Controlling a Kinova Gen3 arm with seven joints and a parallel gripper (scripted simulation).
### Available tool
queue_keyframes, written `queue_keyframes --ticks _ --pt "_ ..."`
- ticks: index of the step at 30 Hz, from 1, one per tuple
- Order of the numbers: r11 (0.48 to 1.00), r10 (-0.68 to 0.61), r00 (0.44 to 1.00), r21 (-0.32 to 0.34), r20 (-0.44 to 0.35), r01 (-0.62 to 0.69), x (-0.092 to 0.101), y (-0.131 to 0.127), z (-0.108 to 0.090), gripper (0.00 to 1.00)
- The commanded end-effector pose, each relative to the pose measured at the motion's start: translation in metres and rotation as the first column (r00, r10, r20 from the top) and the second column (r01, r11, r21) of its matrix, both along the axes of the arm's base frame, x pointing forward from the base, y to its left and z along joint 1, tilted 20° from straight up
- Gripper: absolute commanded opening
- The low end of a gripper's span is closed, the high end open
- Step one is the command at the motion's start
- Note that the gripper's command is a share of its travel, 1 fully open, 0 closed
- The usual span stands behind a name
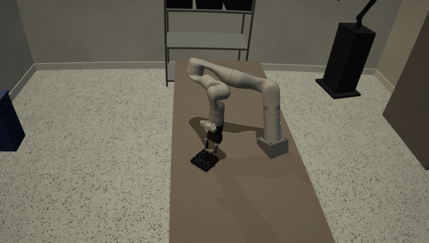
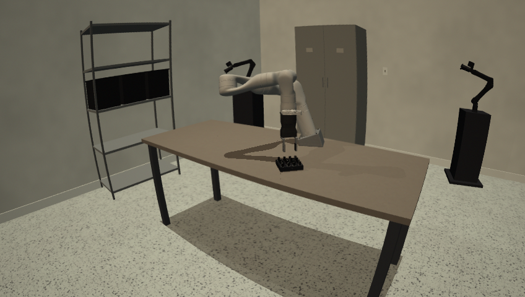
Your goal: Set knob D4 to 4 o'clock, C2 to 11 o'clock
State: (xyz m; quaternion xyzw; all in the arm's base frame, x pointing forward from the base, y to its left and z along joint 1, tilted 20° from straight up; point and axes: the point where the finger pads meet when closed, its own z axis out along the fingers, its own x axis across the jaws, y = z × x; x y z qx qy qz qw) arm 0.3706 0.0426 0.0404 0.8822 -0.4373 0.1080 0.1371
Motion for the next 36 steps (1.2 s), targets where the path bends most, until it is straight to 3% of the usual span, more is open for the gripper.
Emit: queue_keyframes --ticks 1,14,36 --pt "1.000 0.001 1.000 0.000 0.001 -0.001 0.000 0.000 0.001 1.00" --pt "1.000 -0.001 1.000 0.000 0.000 0.001 -0.005 -0.004 0.002 1.00" --pt "1.000 -0.001 1.000 0.000 0.000 0.001 -0.036 -0.026 0.008 1.00"
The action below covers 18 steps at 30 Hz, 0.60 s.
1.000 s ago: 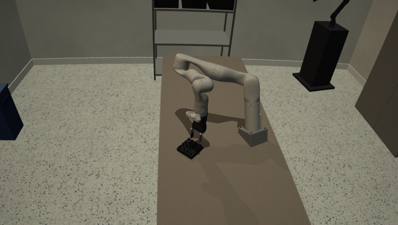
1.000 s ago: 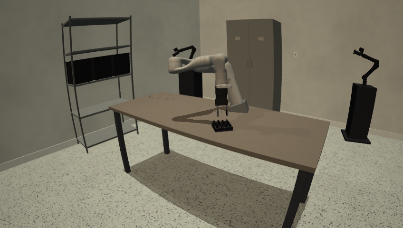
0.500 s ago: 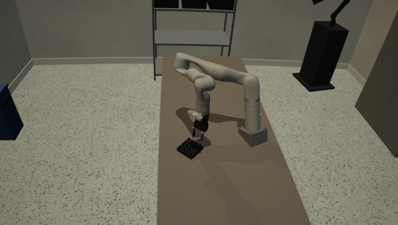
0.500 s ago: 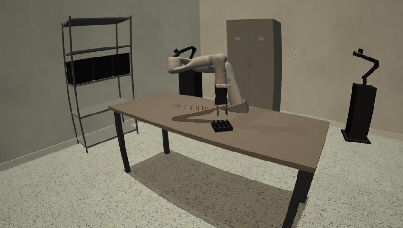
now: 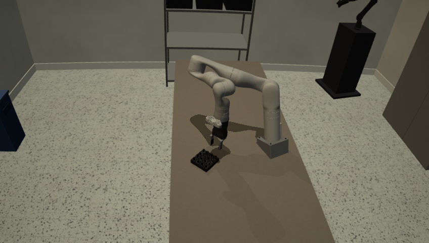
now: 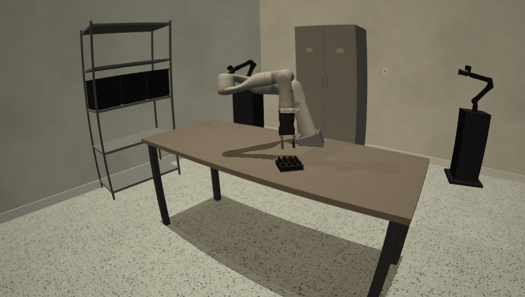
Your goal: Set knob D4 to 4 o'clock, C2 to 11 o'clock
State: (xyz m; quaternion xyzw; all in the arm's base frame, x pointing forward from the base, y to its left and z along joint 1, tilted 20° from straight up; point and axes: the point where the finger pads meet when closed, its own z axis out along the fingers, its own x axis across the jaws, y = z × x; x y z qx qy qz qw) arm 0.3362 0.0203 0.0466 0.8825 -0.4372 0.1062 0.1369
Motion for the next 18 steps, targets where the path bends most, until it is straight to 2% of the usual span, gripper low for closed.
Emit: queue_keyframes --ticks 1,18 --pt "1.000 -0.001 1.000 -0.002 0.003 0.001 -0.0025 -0.0042 0.0016 1.00" --pt "1.000 -0.001 1.000 -0.002 0.003 0.001 -0.0078 -0.0080 0.0026 1.00"
